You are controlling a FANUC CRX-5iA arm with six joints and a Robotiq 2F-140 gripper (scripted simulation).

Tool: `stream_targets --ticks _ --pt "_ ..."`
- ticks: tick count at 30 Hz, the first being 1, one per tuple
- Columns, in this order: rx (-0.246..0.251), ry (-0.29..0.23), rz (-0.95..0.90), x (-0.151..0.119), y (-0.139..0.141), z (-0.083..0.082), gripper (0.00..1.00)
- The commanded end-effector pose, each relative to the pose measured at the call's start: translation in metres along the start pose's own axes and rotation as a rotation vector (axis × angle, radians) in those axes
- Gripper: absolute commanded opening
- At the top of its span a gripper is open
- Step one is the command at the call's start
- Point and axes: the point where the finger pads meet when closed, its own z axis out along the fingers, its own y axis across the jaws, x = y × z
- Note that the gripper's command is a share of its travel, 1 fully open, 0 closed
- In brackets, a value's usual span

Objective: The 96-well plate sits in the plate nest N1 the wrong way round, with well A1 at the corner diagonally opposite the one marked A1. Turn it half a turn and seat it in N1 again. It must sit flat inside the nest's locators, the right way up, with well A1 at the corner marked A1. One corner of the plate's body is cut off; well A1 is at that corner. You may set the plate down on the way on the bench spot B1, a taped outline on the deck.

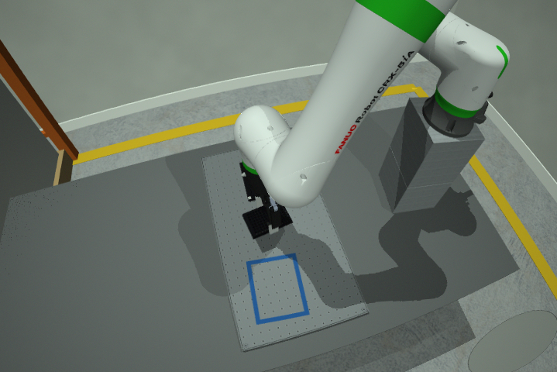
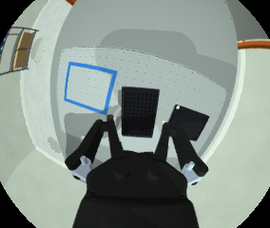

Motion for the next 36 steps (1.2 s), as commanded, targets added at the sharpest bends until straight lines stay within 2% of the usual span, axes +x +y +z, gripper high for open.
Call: stream_targets --ticks 1,36 --pt "-0.001 0.001 0.001 -0.001 0.006 0.000 0.00" --pt "-0.001 0.001 0.001 -0.031 0.105 -0.004 0.00"
